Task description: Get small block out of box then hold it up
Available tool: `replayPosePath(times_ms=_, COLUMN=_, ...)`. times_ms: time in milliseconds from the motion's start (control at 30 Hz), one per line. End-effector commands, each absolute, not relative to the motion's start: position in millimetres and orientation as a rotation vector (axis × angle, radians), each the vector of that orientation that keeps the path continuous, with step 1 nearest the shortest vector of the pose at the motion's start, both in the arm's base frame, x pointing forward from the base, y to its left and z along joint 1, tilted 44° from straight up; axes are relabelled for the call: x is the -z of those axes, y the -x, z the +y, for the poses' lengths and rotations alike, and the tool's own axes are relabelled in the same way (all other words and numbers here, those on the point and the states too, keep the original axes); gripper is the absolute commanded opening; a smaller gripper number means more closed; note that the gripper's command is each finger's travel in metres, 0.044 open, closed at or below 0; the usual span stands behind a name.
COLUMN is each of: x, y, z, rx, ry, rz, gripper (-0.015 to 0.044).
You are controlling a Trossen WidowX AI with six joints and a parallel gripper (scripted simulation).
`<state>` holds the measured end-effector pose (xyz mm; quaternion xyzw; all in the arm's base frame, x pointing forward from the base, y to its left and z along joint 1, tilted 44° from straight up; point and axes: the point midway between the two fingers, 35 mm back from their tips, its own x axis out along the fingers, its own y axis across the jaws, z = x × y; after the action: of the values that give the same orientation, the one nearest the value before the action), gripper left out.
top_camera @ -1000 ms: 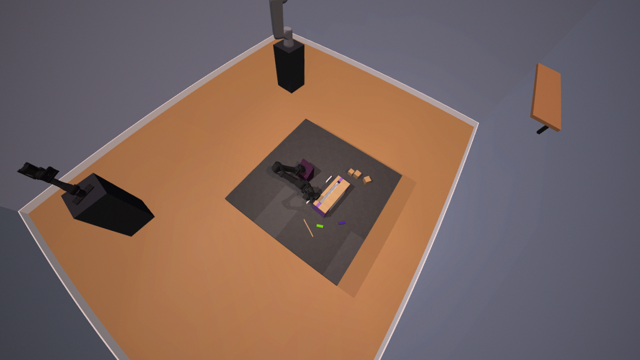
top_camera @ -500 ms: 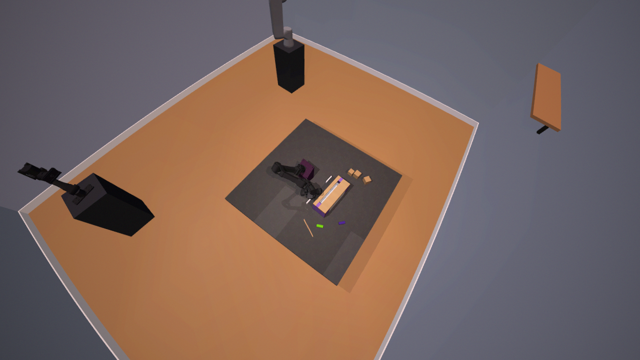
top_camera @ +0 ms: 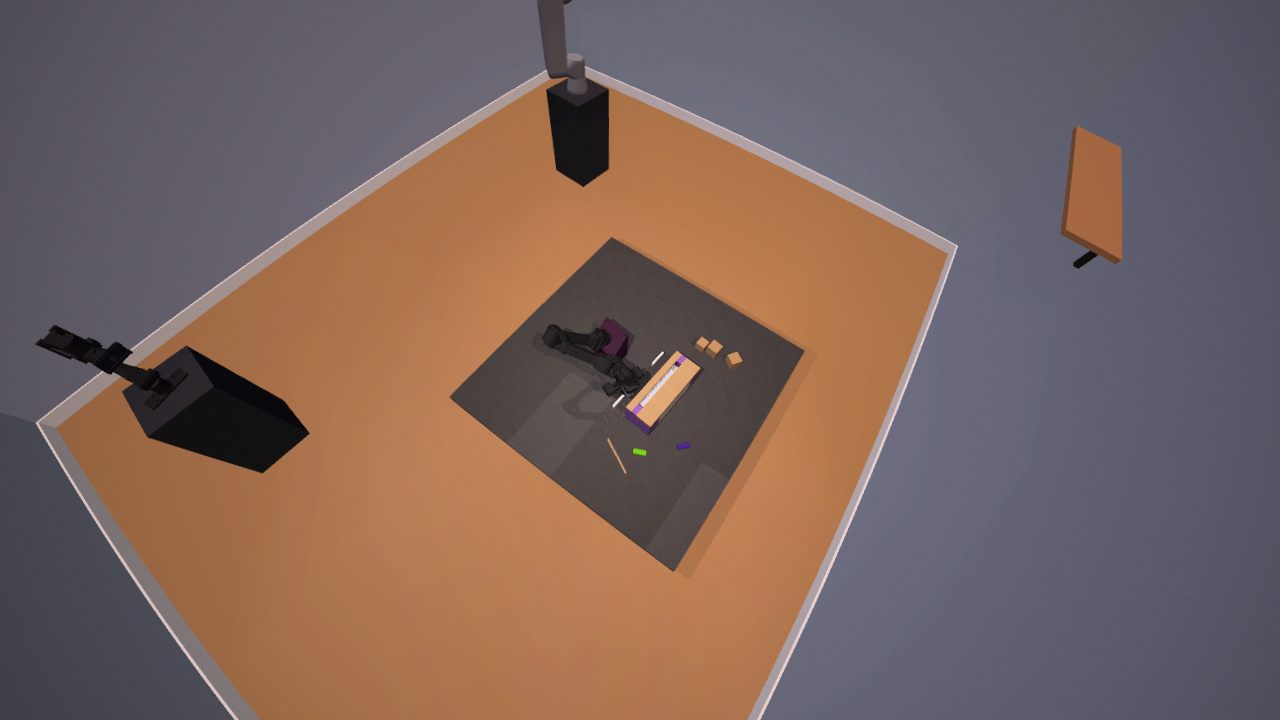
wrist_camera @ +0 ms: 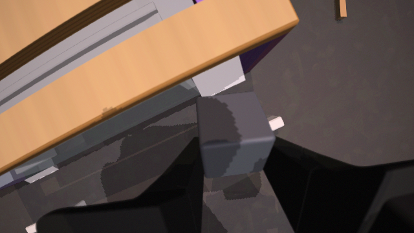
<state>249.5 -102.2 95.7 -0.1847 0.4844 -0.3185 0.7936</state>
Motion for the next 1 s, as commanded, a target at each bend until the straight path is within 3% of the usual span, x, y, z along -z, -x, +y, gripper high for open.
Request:
replayPosePath(times_ms=0, x=-97.0, y=-248.9, z=-98.3, rx=0.596, ry=0.567, rz=1.106, gripper=0.0000)
replayPosePath(times_ms=967, x=-103.5, y=-242.7, z=-75.3, rx=-0.074, ry=1.604, rz=1.394, gripper=0.0000)
